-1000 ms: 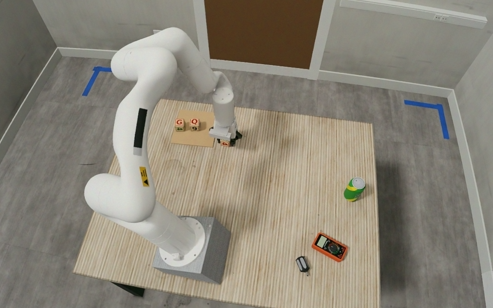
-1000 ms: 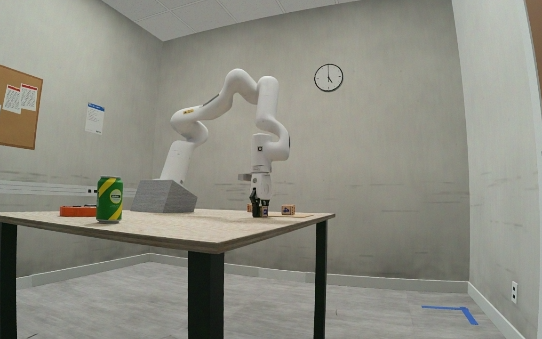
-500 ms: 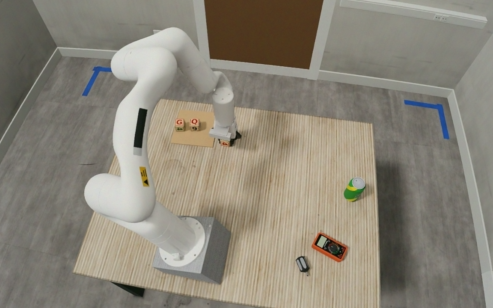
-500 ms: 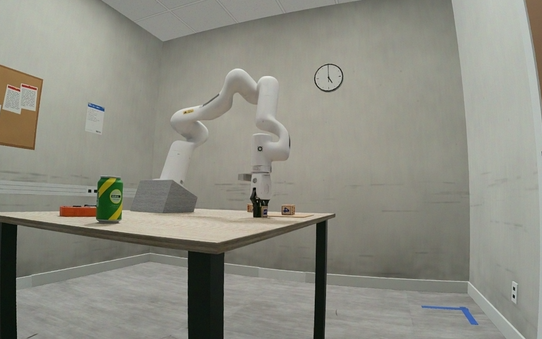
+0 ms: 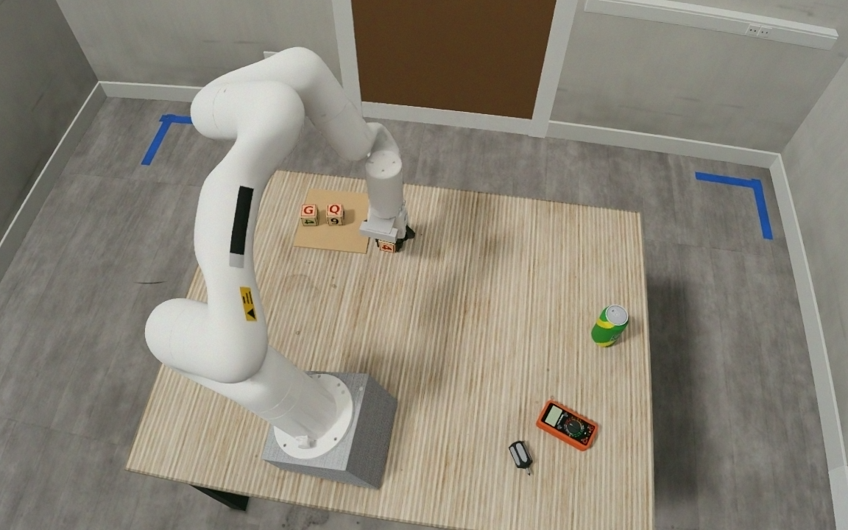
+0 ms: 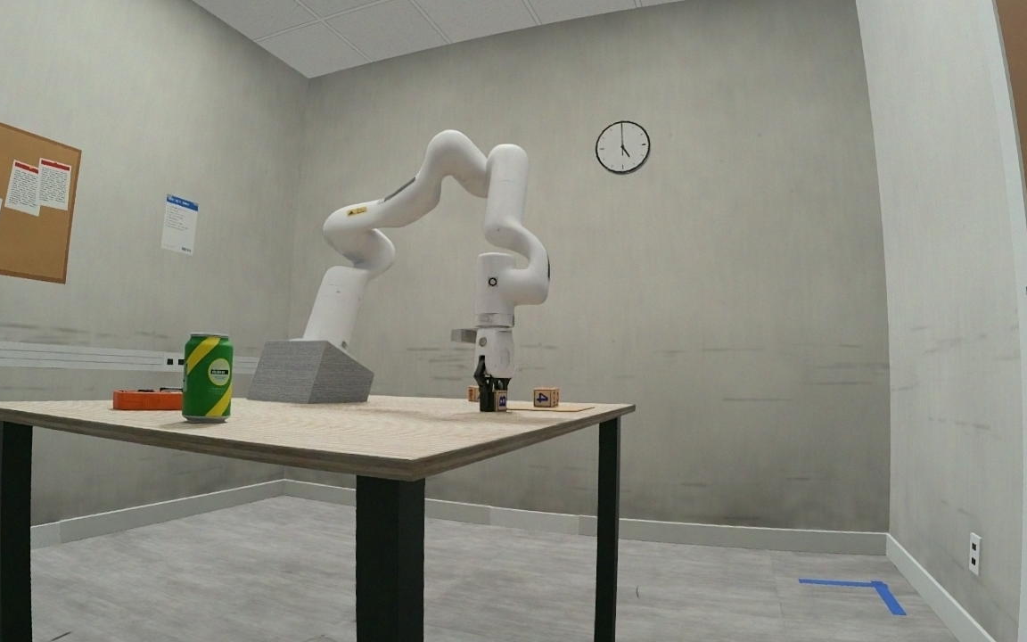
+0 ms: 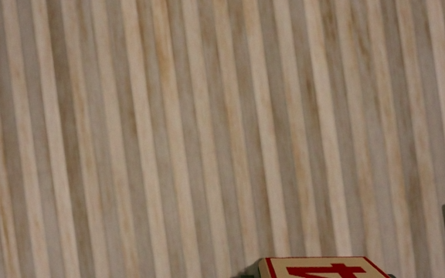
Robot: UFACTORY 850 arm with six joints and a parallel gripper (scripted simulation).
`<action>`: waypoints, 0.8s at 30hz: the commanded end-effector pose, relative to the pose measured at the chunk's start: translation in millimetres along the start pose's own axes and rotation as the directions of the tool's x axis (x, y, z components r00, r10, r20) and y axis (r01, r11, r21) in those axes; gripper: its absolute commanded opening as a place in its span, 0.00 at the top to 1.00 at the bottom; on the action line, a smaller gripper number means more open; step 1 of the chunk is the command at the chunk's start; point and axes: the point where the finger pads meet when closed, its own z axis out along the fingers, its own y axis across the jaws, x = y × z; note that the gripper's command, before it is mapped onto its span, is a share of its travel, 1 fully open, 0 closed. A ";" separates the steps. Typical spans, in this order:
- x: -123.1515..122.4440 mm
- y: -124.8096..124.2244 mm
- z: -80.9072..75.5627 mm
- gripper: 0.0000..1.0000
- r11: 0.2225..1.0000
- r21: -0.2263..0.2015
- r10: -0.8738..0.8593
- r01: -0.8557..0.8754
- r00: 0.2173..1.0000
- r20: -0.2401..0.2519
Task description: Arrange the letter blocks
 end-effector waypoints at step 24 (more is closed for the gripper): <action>-1.0 -0.1 -89.8 0.56 1.000 0.000 0.000 0.000 1.000 0.002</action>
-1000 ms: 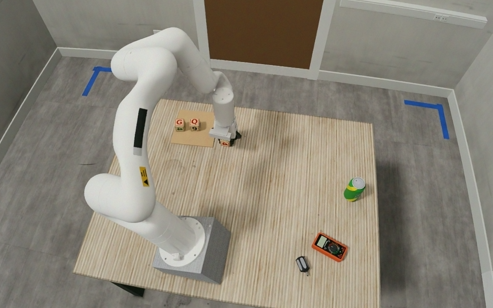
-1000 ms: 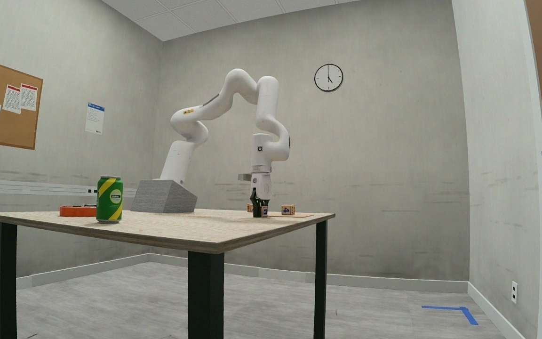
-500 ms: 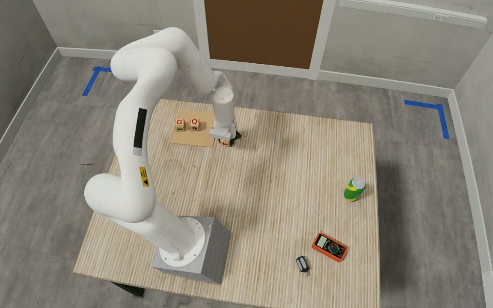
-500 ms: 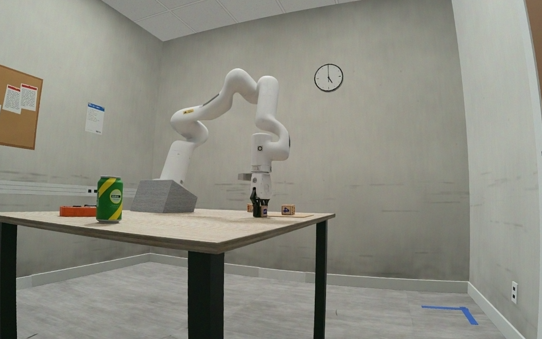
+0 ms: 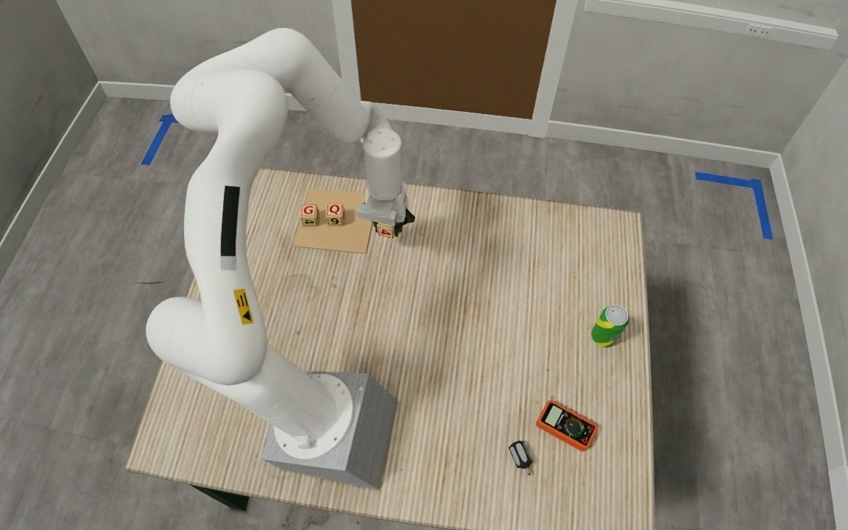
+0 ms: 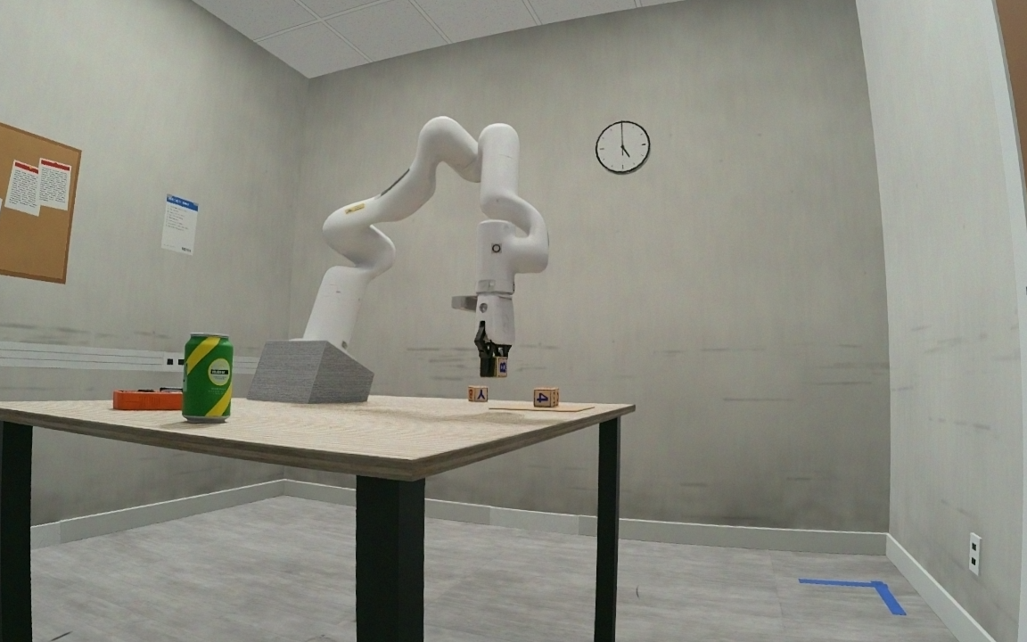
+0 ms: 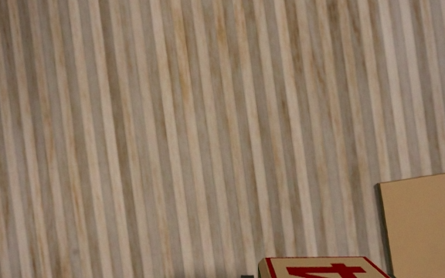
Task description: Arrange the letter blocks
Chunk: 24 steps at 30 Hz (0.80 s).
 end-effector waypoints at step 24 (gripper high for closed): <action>-10.4 11.2 -29.0 0.56 0.974 0.001 -0.227 0.227 0.974 0.000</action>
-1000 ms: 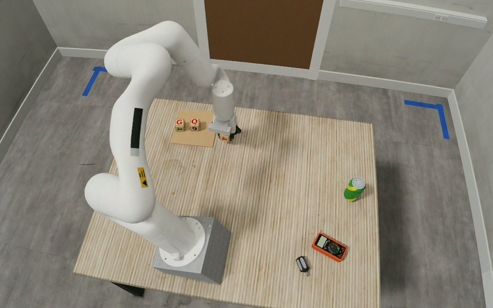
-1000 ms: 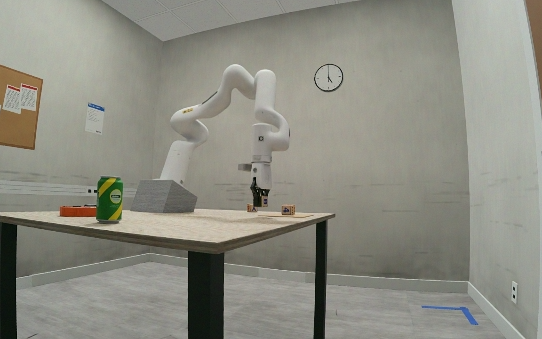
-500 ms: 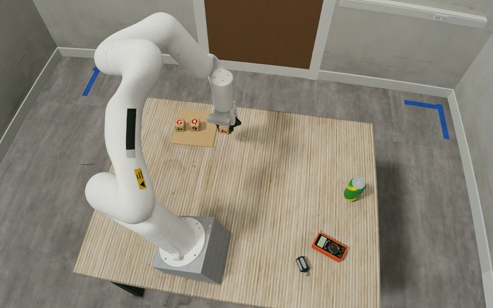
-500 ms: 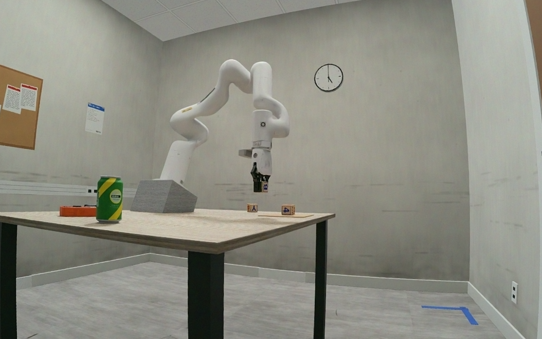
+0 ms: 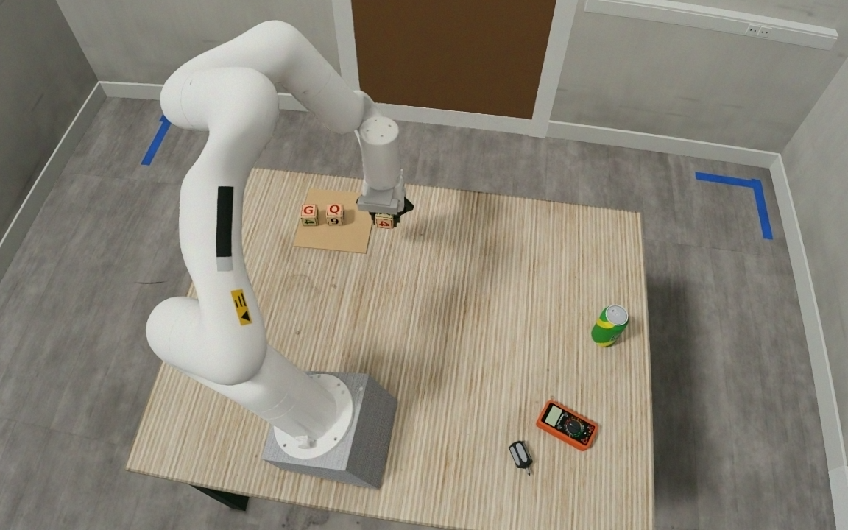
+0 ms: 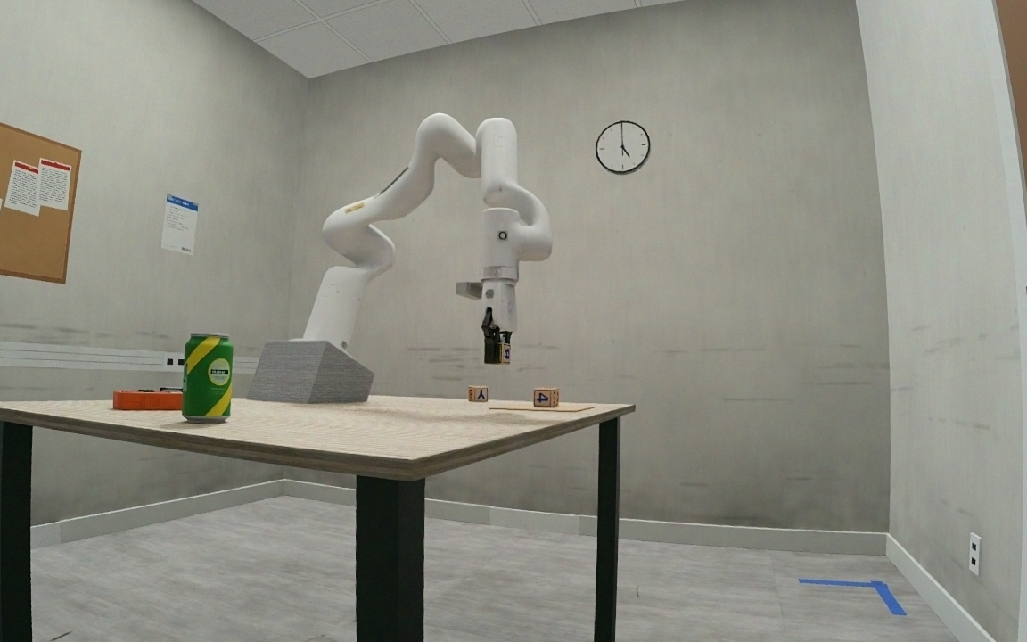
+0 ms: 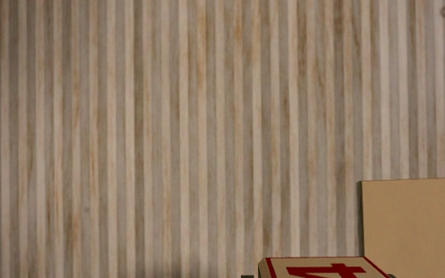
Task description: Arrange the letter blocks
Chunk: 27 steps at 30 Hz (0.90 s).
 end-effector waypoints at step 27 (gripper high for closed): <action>-40.3 43.7 -3.8 0.56 0.589 0.005 -0.808 0.808 0.589 0.005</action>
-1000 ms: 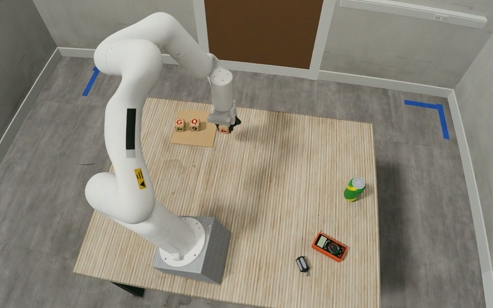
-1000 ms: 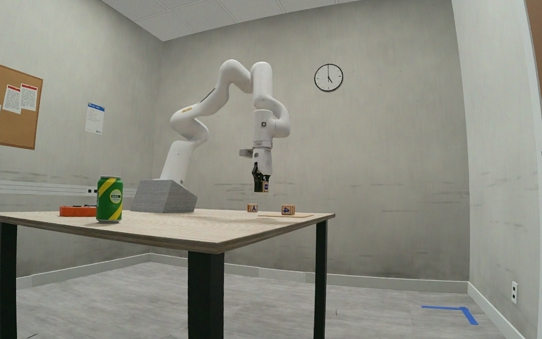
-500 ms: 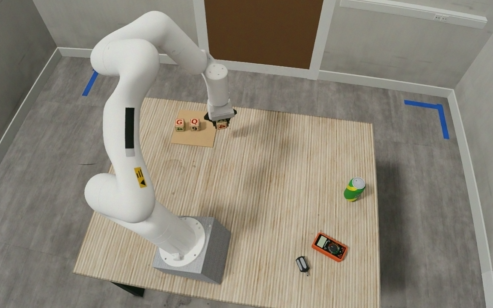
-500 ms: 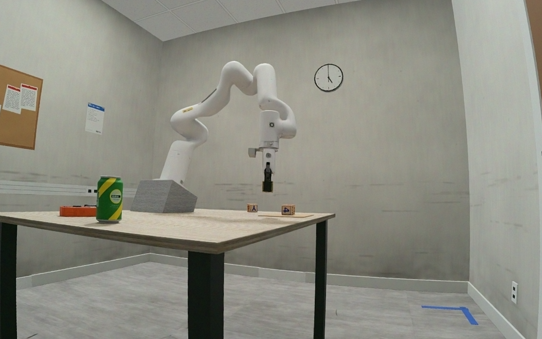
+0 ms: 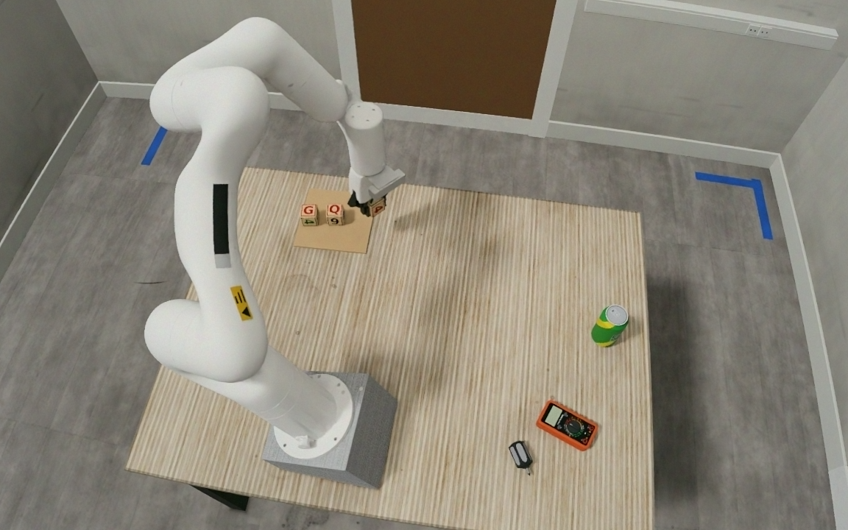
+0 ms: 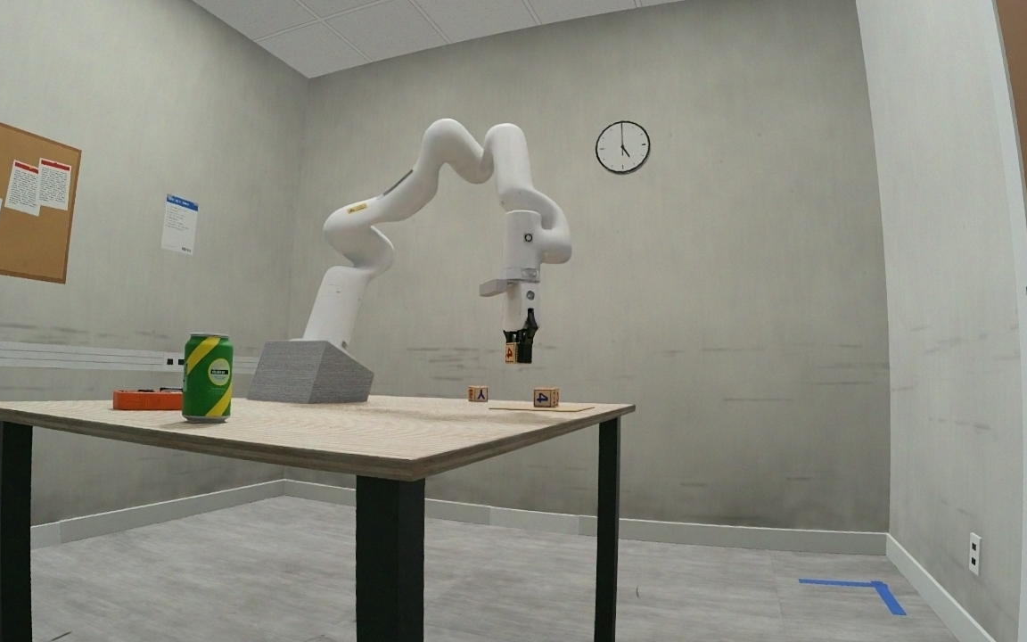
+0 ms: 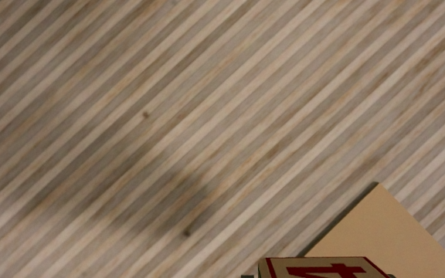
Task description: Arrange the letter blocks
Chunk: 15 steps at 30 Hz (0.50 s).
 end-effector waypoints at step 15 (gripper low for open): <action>-37.9 2.7 -3.0 0.56 0.832 0.011 -0.555 0.555 0.832 0.008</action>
